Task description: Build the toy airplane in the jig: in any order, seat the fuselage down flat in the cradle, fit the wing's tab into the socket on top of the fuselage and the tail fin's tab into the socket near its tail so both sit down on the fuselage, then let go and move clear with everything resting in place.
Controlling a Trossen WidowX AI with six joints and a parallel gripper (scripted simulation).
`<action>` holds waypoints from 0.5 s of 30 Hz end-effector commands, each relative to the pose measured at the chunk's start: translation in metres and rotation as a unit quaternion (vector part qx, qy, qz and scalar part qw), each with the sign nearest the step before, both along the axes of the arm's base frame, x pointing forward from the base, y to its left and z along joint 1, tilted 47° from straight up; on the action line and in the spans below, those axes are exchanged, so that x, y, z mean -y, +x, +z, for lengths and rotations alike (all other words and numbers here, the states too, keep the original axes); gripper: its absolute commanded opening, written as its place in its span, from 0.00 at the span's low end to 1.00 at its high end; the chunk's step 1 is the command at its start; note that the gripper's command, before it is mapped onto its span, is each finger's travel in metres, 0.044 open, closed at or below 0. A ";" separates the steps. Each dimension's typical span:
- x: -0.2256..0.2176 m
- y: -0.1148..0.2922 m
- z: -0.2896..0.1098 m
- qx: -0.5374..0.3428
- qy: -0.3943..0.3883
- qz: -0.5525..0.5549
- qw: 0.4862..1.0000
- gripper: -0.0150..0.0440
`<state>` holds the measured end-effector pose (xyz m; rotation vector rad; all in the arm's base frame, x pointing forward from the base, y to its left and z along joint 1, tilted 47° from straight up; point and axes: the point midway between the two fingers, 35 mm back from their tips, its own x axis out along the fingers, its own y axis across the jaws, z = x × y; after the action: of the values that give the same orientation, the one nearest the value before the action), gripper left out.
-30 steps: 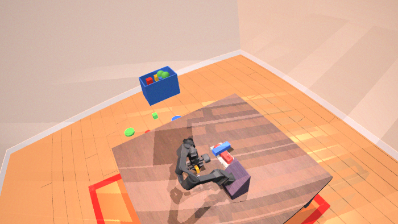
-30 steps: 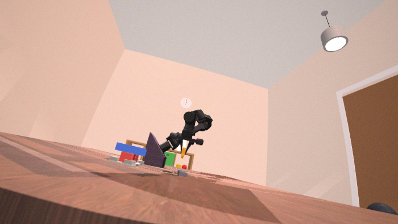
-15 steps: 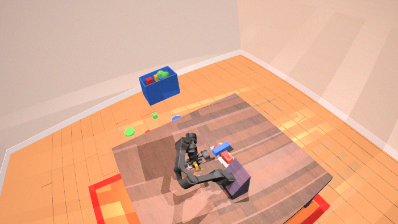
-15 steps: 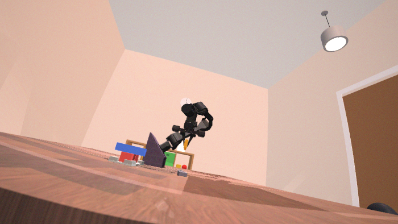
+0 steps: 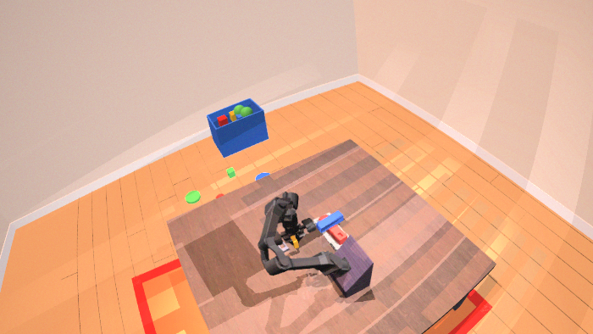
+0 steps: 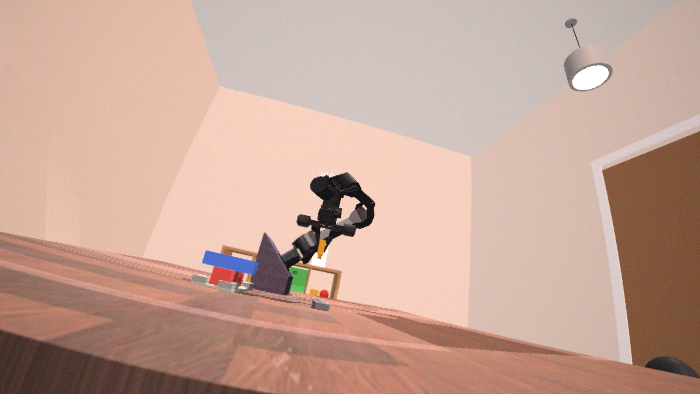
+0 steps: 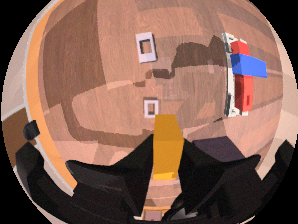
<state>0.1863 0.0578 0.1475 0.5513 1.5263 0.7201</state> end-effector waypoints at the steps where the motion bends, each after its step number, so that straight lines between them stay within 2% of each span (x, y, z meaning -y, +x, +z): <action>1: 0.008 0.008 -0.009 0.001 0.000 0.000 1.000 0.25; 15: 0.029 0.024 -0.039 0.009 0.008 0.001 1.000 0.25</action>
<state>0.2067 0.0347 0.1174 0.5555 1.5009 0.7385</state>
